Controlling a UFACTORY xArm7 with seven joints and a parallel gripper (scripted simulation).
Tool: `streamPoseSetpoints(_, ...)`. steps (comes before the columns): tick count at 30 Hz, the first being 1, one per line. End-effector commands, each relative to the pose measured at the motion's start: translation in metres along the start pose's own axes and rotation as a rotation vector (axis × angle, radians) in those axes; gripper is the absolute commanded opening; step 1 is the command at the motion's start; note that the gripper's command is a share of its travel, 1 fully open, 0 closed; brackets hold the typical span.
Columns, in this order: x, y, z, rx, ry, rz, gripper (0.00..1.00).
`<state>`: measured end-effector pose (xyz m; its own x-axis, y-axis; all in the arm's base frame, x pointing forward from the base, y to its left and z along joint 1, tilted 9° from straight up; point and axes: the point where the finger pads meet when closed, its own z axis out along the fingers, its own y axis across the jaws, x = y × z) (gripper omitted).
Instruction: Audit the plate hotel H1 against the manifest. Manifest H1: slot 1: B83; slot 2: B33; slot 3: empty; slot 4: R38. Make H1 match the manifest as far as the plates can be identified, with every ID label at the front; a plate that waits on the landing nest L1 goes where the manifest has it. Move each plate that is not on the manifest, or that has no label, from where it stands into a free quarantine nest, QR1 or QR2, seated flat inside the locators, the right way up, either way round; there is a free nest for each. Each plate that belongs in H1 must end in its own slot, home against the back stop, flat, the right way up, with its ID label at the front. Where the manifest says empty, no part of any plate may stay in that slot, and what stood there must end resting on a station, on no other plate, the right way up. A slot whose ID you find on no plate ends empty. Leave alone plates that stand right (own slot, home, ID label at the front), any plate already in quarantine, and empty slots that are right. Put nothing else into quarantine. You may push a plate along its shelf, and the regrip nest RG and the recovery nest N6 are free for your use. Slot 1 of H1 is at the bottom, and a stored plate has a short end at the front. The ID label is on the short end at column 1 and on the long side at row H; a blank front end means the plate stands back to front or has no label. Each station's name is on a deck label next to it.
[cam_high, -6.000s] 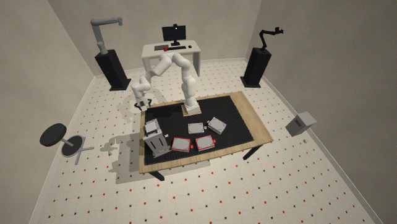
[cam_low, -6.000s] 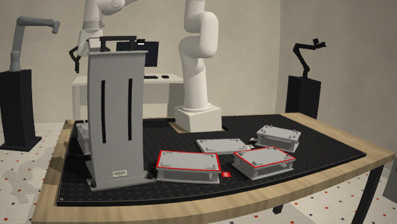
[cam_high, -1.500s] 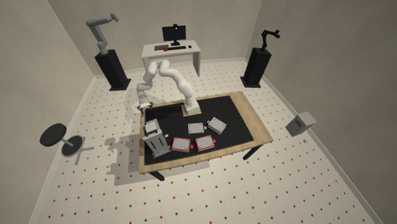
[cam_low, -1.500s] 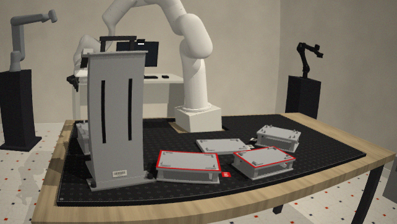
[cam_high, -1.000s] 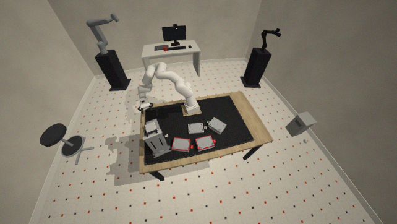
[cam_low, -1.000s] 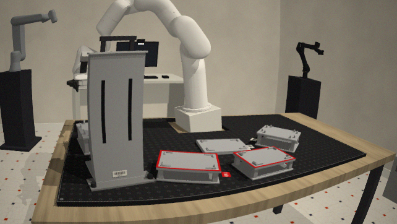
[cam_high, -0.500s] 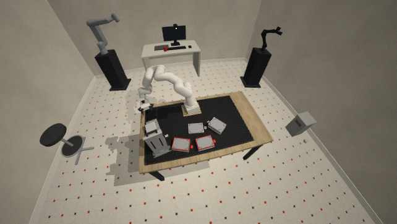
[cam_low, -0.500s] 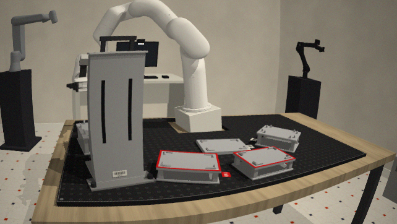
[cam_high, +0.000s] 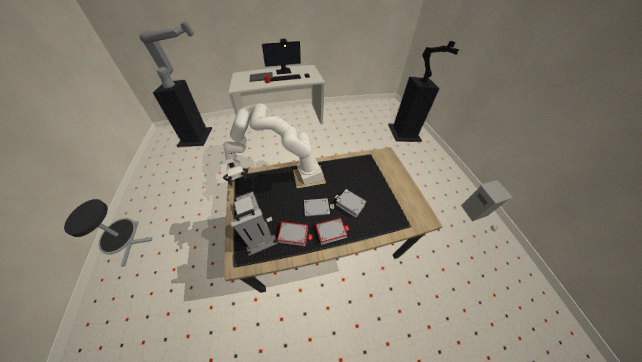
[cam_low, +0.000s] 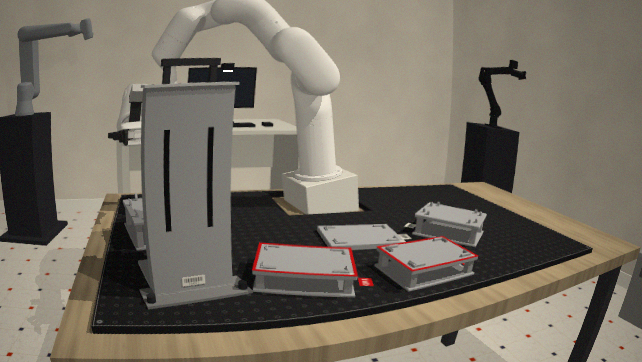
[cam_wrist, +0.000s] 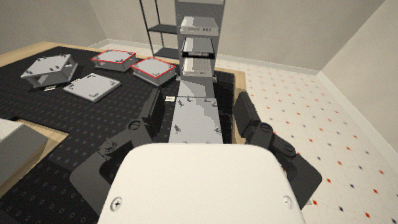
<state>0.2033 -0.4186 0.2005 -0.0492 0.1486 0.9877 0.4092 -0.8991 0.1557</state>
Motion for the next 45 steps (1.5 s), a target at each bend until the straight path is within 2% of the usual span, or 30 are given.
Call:
streamPoseSetpoints(1,0.005,0.001,0.006,-0.001,-0.002,-0.003,1.00)
streamPoseSetpoints(45,0.061,0.000,0.097,-0.001,-0.001,-0.003,1.00)
